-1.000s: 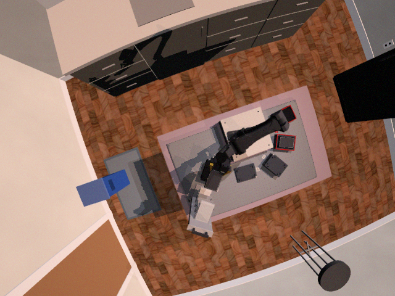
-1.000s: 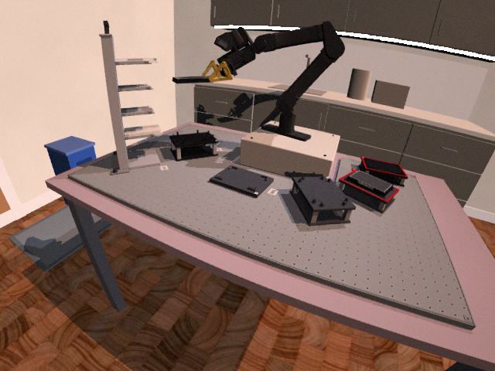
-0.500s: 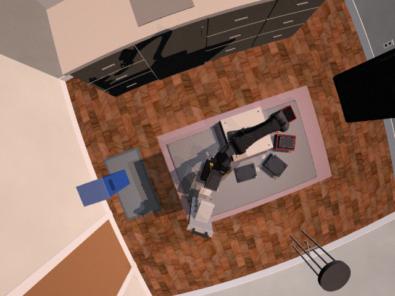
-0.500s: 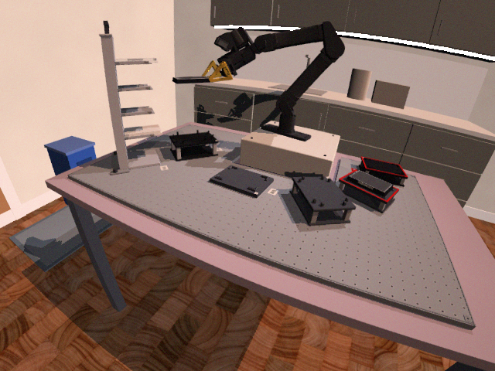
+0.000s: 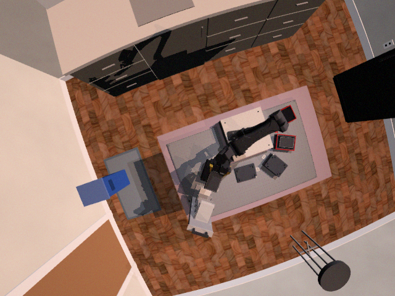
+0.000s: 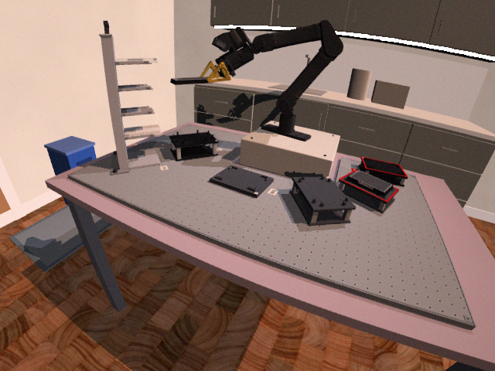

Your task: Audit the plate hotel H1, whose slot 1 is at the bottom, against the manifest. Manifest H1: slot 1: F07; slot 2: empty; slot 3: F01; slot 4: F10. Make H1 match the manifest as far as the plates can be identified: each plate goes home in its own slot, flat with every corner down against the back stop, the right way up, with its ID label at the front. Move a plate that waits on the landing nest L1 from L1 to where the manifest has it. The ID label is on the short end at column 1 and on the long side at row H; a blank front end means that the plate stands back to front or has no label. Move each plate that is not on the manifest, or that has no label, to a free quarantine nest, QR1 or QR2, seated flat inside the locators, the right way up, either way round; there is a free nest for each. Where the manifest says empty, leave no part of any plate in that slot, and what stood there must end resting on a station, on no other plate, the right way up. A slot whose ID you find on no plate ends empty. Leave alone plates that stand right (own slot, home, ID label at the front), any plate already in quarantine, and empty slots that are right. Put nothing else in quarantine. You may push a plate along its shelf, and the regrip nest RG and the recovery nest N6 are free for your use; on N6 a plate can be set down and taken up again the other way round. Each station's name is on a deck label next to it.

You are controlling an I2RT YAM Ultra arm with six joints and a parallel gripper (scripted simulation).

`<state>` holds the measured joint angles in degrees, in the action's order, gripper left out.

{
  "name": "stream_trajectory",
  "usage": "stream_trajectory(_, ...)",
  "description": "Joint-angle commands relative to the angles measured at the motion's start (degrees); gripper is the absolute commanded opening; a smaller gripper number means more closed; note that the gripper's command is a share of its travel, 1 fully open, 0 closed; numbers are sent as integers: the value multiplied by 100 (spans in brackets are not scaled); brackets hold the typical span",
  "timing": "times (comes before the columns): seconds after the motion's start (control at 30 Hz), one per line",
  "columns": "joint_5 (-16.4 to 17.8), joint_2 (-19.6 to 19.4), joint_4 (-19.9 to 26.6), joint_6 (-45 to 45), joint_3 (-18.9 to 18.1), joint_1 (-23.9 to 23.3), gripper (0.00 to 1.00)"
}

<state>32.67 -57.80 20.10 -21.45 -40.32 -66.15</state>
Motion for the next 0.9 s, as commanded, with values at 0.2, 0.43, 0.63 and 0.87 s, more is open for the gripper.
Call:
stream_trajectory(0.2, -116, -140, -220, 147, -129, 159, 86)
stream_trajectory(0.43, -187, -239, -294, 206, -187, 246, 86)
stream_trajectory(0.63, -268, -360, -389, 273, -247, 345, 86)
stream_trajectory(0.87, -357, -502, -487, 346, -328, 455, 86)
